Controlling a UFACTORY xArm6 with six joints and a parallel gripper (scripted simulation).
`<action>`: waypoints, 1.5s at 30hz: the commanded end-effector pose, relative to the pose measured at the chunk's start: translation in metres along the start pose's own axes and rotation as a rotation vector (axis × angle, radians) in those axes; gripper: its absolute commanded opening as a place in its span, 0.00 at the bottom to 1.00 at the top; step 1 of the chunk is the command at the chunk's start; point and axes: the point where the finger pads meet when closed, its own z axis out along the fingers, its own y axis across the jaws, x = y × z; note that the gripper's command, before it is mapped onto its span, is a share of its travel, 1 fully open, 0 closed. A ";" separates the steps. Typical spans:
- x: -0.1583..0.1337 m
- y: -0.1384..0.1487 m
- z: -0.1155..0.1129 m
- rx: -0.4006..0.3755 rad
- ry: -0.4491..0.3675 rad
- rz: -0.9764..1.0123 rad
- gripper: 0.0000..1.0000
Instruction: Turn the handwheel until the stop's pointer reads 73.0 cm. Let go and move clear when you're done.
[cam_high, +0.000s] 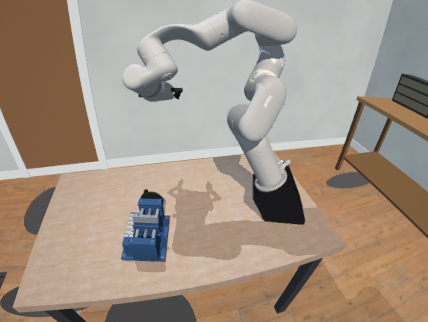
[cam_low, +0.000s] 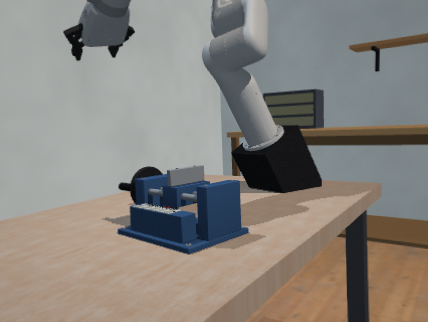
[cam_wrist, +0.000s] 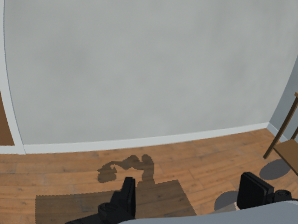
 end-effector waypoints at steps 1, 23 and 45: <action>0.001 0.000 -0.001 0.001 -0.001 0.003 1.00; -0.088 -0.015 -0.014 0.052 -0.279 -0.123 1.00; -0.245 -0.071 -0.103 0.220 -1.008 -0.046 1.00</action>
